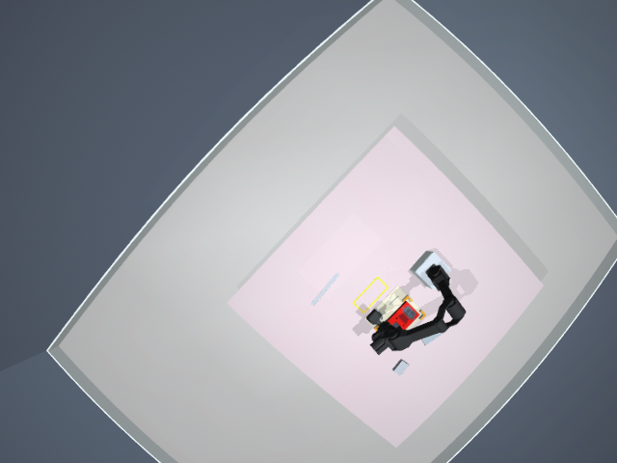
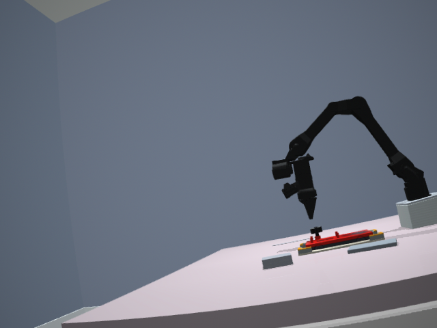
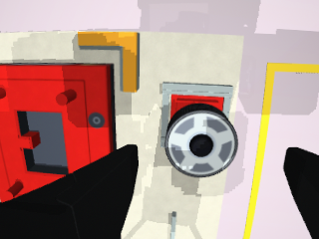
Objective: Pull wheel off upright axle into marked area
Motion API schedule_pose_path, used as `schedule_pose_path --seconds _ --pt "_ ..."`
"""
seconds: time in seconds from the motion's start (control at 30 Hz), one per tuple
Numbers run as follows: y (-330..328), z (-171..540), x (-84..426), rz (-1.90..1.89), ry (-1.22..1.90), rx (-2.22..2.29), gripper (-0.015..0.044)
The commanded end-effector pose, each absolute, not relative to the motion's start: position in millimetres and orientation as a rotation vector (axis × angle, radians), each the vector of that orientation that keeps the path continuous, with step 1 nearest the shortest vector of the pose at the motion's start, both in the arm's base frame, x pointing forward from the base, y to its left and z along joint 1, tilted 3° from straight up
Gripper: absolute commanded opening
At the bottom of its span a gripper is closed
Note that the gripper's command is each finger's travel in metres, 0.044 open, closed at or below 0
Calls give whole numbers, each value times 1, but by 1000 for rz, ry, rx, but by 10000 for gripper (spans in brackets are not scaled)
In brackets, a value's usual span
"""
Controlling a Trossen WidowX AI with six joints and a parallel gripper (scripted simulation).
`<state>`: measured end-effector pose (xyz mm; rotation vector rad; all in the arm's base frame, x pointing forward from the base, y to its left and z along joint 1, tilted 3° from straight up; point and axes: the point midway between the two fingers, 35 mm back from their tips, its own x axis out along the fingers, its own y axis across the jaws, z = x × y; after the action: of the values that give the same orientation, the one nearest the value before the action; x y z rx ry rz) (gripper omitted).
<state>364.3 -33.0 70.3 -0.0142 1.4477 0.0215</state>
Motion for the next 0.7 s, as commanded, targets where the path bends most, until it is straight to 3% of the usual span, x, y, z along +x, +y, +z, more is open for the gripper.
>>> schedule_pose_path --seconds 0.0,0.2,0.33,0.6,0.67 --pt "-32 33 360 23 1480 -10 300" --pt "-32 26 360 23 1480 -10 300" --pt "-32 28 360 26 1486 -12 195" --pt "-32 28 360 26 1486 -12 142" --pt "-32 29 360 26 1486 -12 89"
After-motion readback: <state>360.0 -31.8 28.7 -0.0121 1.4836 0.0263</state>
